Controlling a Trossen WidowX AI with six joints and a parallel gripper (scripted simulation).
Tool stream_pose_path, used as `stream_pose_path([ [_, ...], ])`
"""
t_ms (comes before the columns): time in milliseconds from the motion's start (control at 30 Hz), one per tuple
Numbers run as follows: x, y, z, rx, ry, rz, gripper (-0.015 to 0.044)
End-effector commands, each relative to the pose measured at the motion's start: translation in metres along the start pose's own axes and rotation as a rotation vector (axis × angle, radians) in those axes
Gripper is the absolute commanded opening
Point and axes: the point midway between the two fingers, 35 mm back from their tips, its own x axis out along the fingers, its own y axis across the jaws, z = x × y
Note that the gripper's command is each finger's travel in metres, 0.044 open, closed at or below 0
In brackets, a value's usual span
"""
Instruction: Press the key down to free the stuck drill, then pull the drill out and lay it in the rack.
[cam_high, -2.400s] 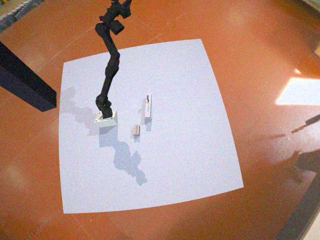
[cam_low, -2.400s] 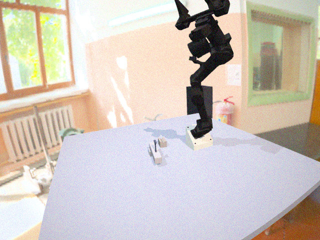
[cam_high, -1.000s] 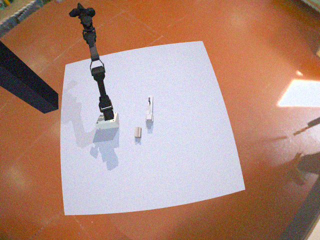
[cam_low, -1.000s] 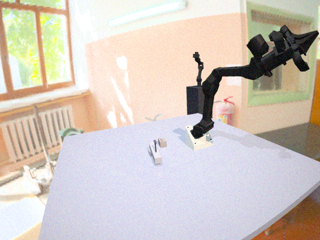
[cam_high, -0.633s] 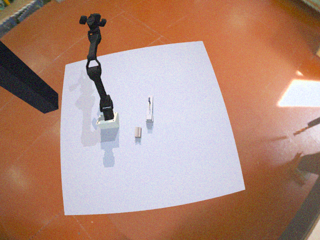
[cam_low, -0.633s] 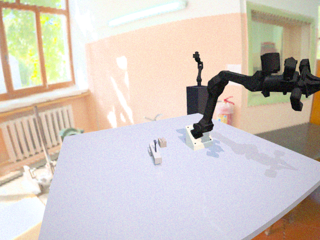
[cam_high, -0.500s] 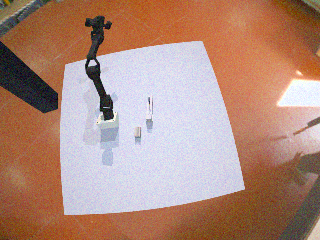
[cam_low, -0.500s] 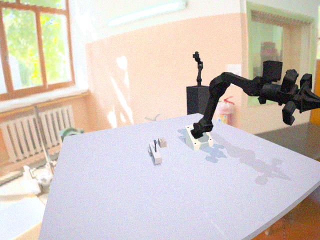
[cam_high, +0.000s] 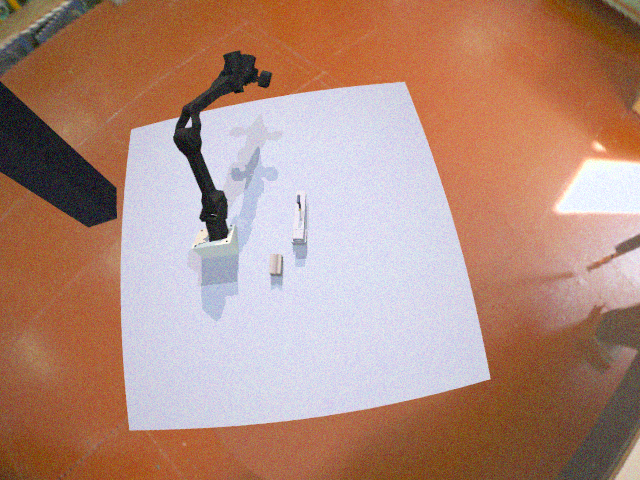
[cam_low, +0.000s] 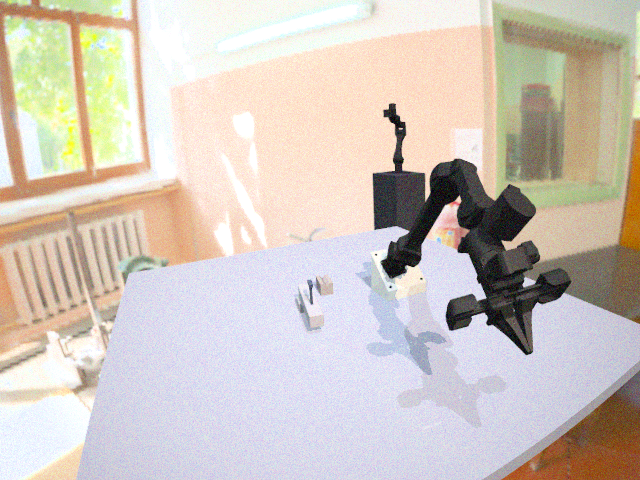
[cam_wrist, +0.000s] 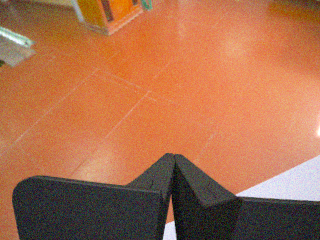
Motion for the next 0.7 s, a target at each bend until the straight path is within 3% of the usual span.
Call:
stream_pose_path([
  [0,-0.004,-0.061,-0.018,0.020,0.074,-0.133,0.0000],
  [167,-0.014,-0.123,-0.044,0.033,0.184,-0.272,0.0000],
  [467,-0.066,-0.224,-0.083,0.060,0.354,-0.517,0.0000],
  [667,-0.128,-0.292,-0.127,0.205,0.516,-0.670,0.0000],
])
